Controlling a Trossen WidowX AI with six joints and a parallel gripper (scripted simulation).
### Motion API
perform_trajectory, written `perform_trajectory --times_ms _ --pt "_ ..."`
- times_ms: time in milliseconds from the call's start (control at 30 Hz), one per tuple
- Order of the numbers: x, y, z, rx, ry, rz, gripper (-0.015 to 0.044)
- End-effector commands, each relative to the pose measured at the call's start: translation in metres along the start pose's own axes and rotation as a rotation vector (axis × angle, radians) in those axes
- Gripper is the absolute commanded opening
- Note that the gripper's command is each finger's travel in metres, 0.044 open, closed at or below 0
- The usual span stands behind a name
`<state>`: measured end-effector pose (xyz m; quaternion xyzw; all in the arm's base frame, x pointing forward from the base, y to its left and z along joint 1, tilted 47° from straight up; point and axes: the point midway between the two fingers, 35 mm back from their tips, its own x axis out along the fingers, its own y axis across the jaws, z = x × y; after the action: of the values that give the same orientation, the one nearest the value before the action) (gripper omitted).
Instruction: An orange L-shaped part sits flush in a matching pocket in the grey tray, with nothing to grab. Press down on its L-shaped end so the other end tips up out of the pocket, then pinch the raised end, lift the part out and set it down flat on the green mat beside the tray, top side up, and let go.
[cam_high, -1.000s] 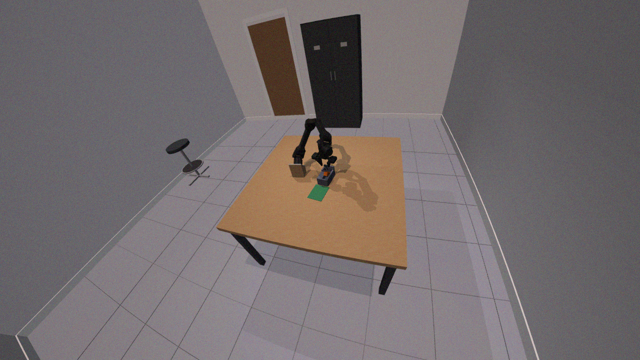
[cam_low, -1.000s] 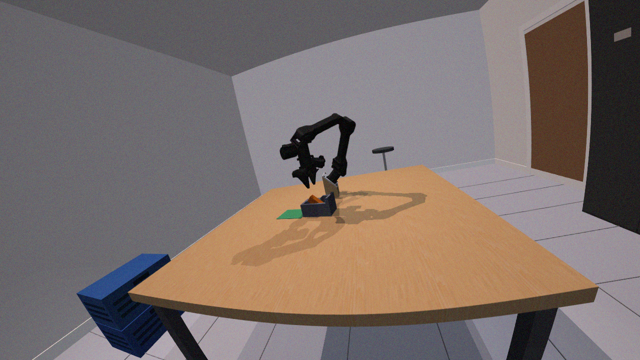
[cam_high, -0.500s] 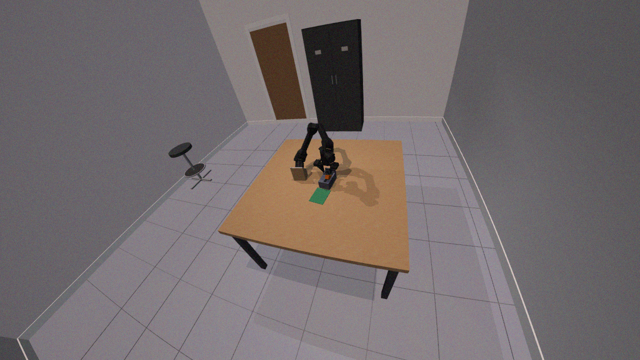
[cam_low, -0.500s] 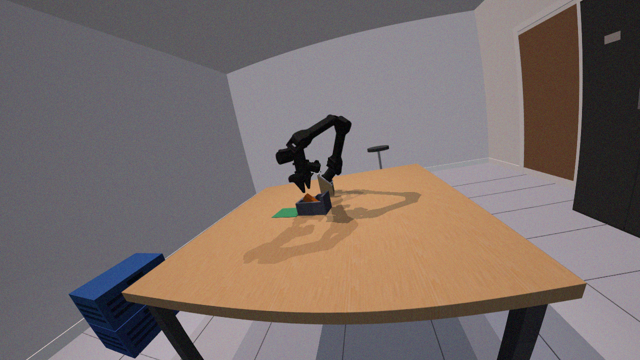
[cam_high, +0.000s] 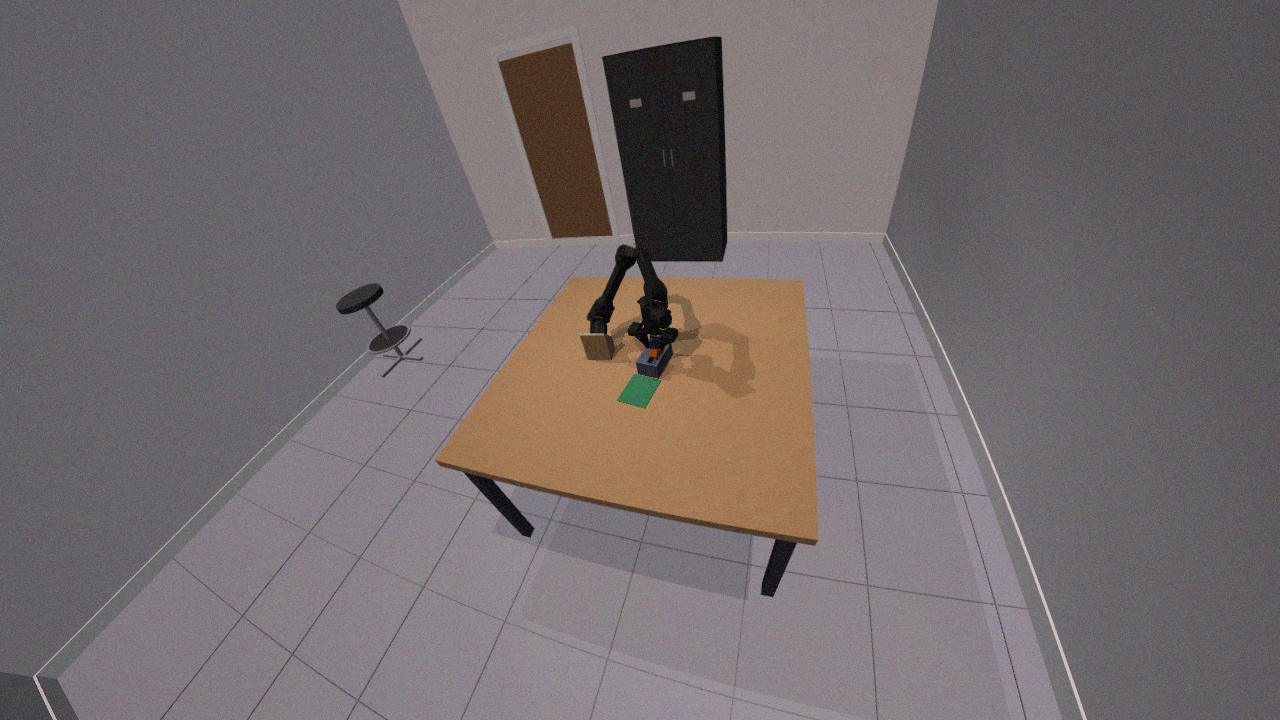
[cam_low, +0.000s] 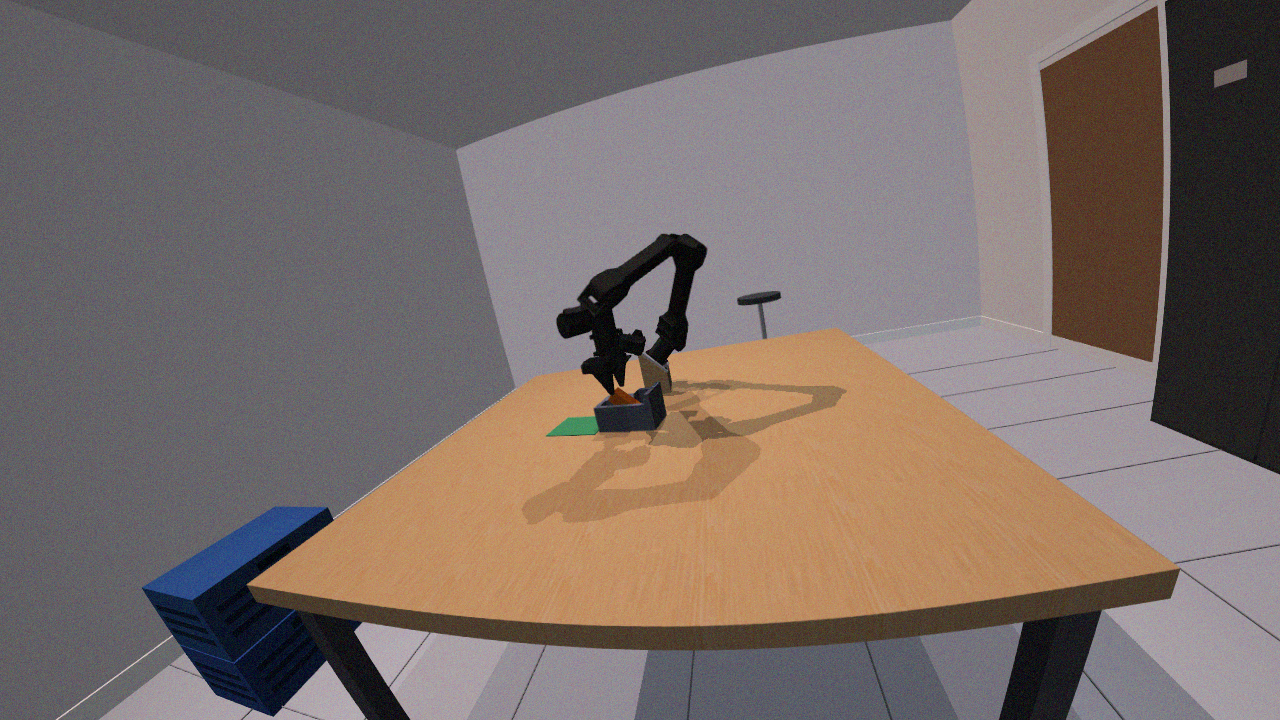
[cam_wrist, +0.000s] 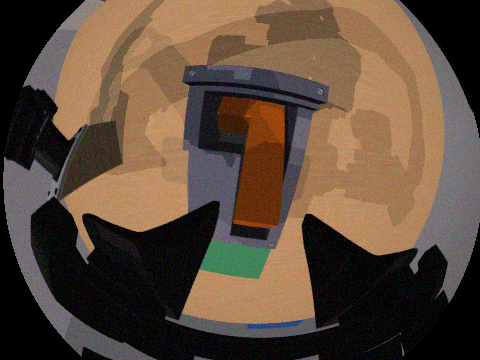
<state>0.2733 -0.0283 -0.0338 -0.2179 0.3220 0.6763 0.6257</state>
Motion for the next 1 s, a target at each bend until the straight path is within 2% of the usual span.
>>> perform_trajectory --times_ms 0,533,700,967 --pt "0.008 0.002 0.001 0.010 -0.008 0.003 0.0280" --pt "0.030 0.003 0.001 0.009 -0.010 0.004 0.0280" --pt "0.026 0.001 0.001 0.000 -0.002 0.002 0.0149" --pt "0.026 0.001 0.001 0.000 -0.002 0.002 0.0095"
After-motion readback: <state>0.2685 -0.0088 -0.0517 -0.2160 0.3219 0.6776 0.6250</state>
